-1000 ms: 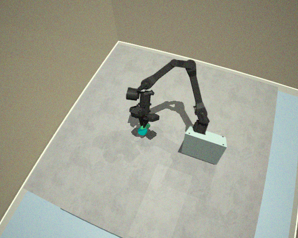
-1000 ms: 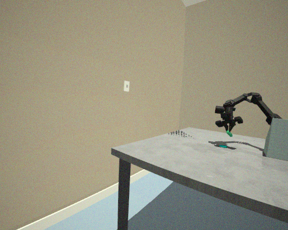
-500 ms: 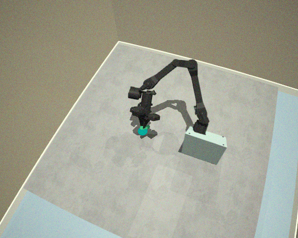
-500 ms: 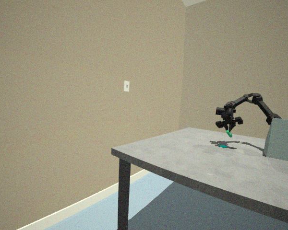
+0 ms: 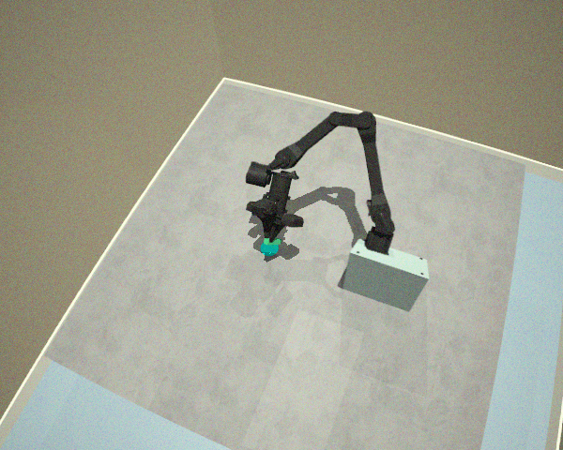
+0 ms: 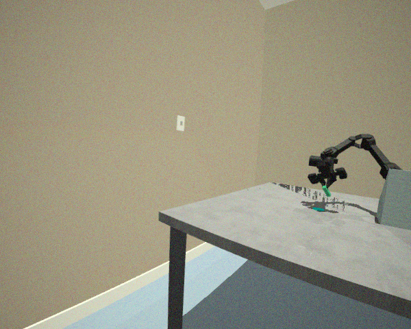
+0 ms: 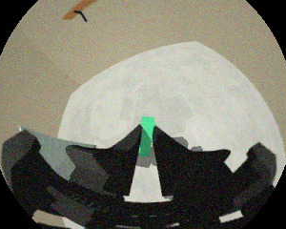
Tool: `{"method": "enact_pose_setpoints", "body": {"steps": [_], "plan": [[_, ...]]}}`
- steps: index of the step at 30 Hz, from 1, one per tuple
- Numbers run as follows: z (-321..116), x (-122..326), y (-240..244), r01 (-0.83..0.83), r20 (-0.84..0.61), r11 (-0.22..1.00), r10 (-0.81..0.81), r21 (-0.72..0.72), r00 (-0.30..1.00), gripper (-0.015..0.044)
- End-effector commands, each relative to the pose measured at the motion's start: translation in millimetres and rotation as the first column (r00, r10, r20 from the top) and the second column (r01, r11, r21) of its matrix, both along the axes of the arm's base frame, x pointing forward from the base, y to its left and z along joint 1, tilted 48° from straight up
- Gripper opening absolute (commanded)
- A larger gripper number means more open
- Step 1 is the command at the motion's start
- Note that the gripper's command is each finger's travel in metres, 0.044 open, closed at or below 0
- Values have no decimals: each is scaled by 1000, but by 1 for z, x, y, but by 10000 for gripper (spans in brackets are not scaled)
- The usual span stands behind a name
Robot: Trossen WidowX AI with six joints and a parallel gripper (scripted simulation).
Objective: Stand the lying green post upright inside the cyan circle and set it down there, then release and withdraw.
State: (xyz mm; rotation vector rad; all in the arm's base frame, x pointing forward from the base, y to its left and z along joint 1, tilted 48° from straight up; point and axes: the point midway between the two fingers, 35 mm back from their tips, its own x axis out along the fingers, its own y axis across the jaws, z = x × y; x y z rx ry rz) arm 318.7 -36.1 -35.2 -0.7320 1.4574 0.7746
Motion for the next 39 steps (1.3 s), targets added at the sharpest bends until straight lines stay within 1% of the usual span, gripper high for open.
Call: {"method": "enact_pose_setpoints", "body": {"steps": [1,39], "plan": [[1,-1,0,-6,18,1000,6,28,1000,23],[11,2,-3,-91,219,971,41,221,975,23]]}}
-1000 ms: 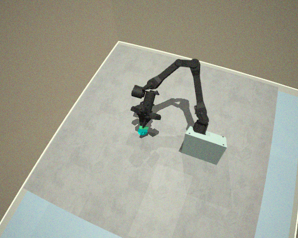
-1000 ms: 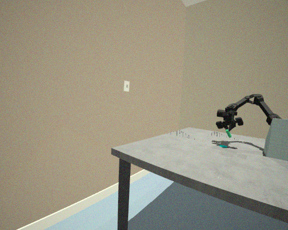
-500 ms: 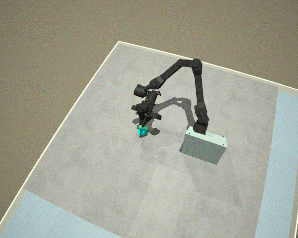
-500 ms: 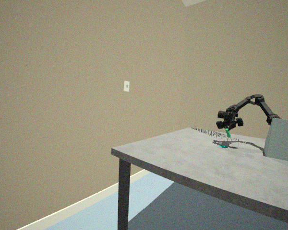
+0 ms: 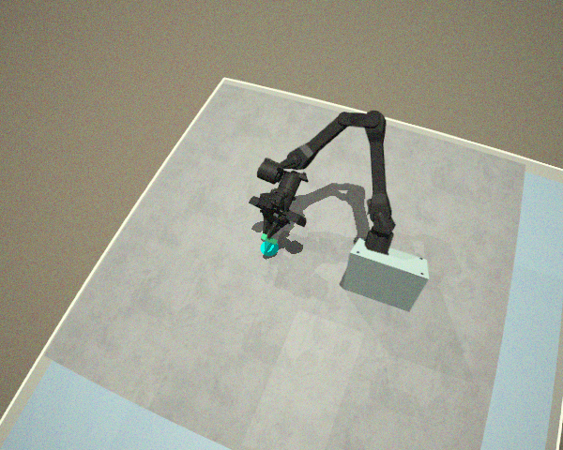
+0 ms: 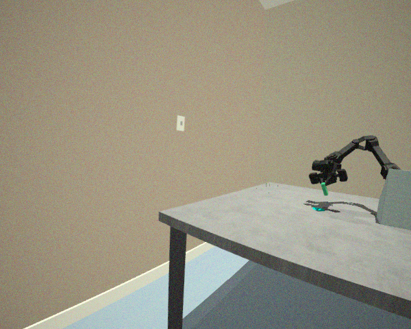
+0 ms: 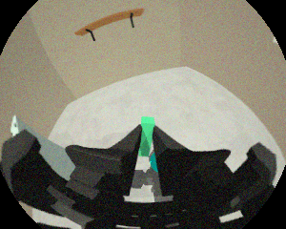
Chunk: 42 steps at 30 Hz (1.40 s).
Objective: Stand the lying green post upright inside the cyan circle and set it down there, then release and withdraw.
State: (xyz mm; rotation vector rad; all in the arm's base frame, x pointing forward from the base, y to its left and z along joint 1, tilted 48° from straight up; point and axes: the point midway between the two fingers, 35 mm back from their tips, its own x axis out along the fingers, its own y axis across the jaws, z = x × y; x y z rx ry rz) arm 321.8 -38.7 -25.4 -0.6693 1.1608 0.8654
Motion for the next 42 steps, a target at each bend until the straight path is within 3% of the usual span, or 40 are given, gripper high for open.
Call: {"method": "enact_pose_setpoints", "body": {"steps": [1,42], "plan": [[2,-1,0,-9,26,1000,9,22,1000,23],[25,1,-6,-119,302,981,68,155,951,23]]}}
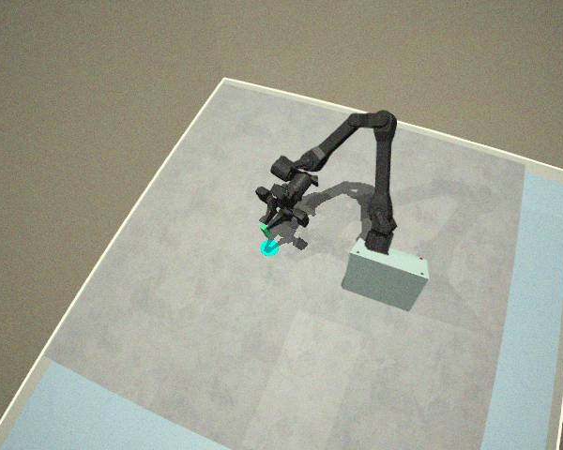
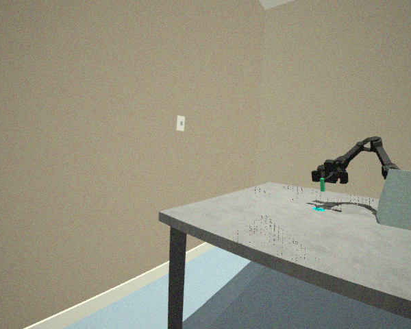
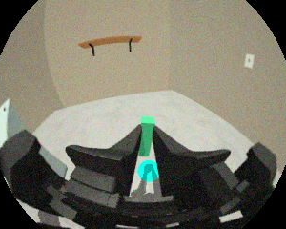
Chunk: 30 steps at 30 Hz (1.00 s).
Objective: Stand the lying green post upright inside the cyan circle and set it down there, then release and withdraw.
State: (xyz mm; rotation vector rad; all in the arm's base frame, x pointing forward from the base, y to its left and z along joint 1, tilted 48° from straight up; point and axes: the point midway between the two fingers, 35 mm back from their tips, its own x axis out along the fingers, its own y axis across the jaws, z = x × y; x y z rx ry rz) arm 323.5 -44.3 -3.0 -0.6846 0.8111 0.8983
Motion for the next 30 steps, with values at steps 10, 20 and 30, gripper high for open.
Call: {"method": "enact_pose_setpoints", "body": {"steps": [10,20,30], "plan": [[9,-2,-2,-32,100,999,28,34,995,23],[16,-3,-4,-53,166,997,44,50,985,23],[16,-3,-4,-53,166,997,44,50,985,23]]}}
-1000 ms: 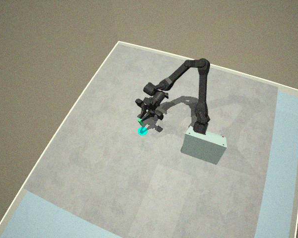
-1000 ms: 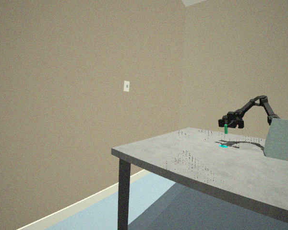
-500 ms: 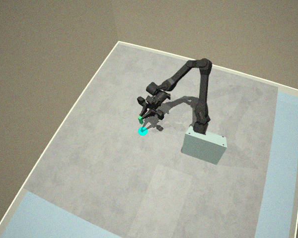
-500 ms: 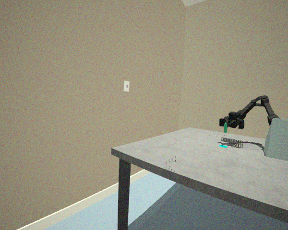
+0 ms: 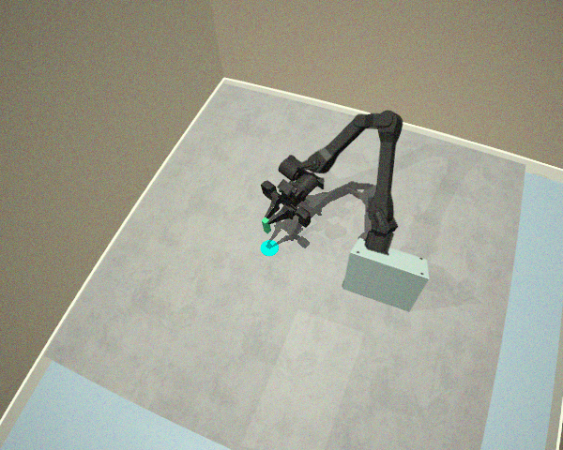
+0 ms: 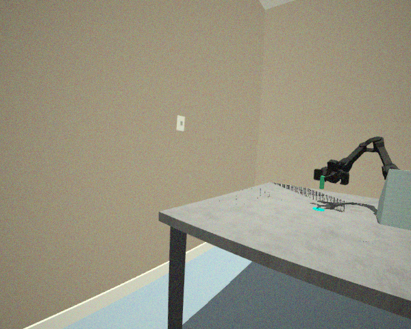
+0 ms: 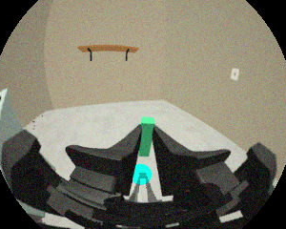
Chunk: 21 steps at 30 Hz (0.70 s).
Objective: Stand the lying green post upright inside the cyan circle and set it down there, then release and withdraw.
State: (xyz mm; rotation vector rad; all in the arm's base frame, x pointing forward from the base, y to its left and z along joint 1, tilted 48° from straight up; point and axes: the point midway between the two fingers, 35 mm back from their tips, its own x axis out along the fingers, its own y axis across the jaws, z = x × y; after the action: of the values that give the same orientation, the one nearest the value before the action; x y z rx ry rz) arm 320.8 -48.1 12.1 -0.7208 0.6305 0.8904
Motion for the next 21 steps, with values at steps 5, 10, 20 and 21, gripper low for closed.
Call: {"method": "enact_pose_setpoints", "body": {"steps": [5,10,20,21], "plan": [[1,0,0,-4,6,1000,4,1,1000,23],[-9,0,-12,-4,4,1000,4,-2,1000,23],[-39,-6,-45,-5,1,1000,5,-4,1000,23],[-42,-7,-48,-5,1,1000,5,-3,1000,23]]}}
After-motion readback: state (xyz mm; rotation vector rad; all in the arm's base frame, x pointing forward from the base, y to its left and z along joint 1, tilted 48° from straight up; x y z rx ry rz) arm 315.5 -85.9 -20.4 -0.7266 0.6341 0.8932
